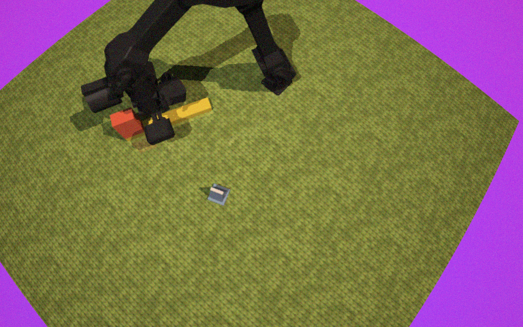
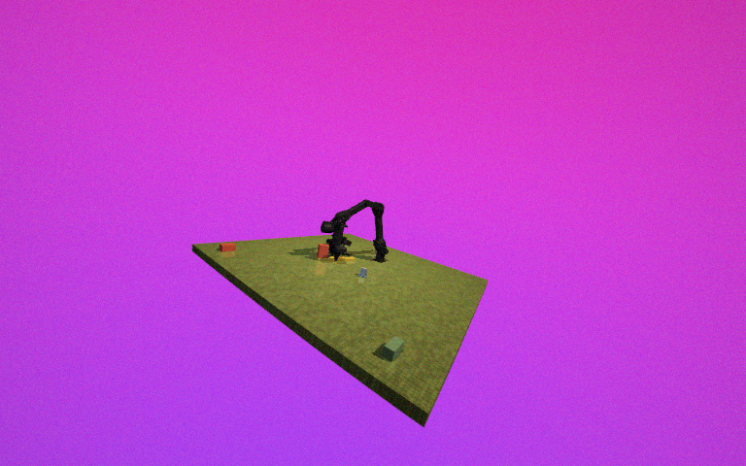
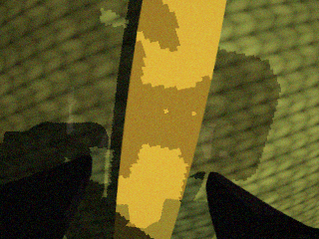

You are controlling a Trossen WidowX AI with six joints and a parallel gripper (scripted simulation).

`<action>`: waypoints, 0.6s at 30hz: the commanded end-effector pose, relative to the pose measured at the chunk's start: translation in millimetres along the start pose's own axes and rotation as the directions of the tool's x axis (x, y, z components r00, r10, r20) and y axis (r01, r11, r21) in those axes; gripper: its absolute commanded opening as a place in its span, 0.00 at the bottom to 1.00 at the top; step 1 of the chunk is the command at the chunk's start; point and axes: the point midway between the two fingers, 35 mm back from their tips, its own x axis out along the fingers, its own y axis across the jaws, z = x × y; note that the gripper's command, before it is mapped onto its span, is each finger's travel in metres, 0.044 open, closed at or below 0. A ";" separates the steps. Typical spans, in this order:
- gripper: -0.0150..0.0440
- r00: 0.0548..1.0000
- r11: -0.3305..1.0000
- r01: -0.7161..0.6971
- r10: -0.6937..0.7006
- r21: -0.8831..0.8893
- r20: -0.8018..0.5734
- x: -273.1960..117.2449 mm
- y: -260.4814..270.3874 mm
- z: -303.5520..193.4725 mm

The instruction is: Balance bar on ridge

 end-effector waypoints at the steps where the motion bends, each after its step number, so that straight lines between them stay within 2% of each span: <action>1: 0.79 1.000 1.000 0.005 -0.005 0.004 -0.001 0.4 -0.9 -0.2; 3: 0.79 1.000 1.000 0.005 -0.005 0.004 -0.001 0.4 -0.9 -0.2; 9: 0.52 1.000 1.000 0.000 0.000 0.000 0.000 0.1 0.0 0.0; 17: 0.43 1.000 1.000 0.000 0.000 0.000 0.000 0.1 0.0 0.0; 18: 0.39 1.000 1.000 0.000 0.000 0.000 0.000 -0.3 0.0 0.0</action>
